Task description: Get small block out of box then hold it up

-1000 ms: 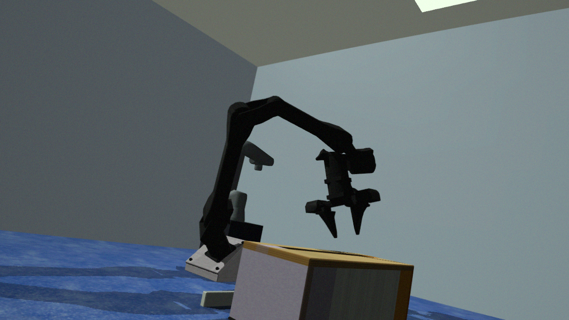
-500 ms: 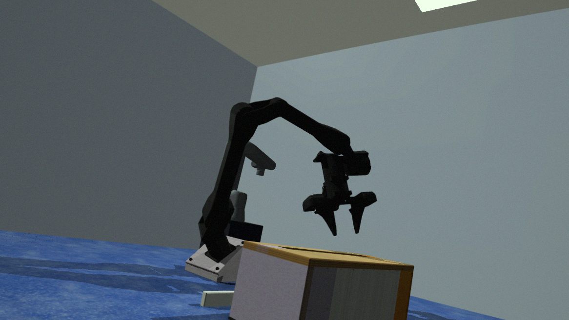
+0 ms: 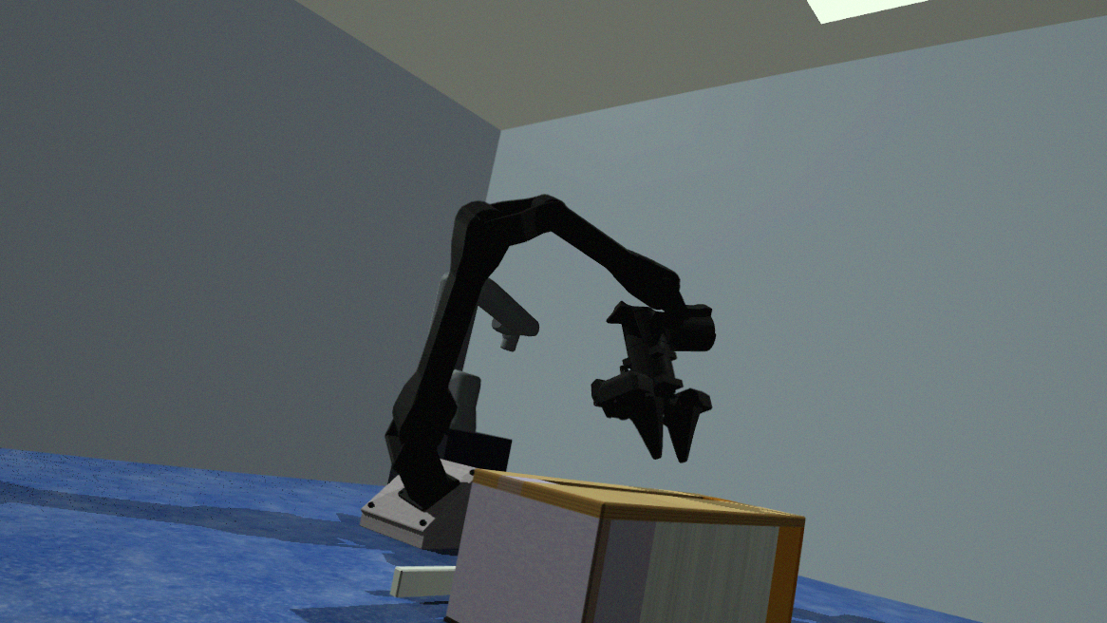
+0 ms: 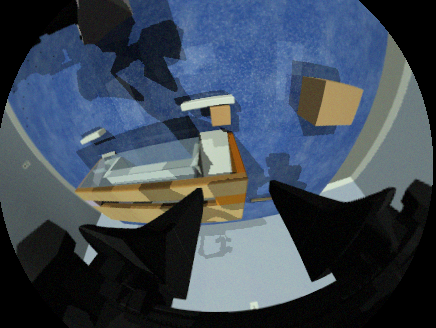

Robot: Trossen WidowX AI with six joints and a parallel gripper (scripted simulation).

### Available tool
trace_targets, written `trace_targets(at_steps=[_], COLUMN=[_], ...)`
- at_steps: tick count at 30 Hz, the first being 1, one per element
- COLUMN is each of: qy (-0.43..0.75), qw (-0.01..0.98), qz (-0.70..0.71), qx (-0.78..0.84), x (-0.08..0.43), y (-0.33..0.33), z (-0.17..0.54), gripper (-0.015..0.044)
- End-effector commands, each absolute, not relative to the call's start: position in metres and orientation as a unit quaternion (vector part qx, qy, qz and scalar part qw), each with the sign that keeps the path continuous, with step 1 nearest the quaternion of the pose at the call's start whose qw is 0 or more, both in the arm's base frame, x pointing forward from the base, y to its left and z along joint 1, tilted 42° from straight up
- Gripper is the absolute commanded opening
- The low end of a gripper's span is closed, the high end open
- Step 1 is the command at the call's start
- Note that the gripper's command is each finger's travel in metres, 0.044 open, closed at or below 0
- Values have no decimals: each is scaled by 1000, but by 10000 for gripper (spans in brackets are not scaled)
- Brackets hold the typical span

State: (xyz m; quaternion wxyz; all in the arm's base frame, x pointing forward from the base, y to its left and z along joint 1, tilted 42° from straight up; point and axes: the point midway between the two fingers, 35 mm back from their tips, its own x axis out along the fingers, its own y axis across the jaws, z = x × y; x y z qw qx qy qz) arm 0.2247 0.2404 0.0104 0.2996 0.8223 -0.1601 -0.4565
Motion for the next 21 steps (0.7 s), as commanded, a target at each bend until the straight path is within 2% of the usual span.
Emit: trace_targets(at_steps=[1, 9, 21], qy=[-158, -159, -159], qw=[311, 311, 311], qz=[-457, -456, -456], qx=[818, 819, 819], x=[225, 240, 241], y=[237, 179, 172], z=[8, -59, -67], gripper=[285, 285, 285])
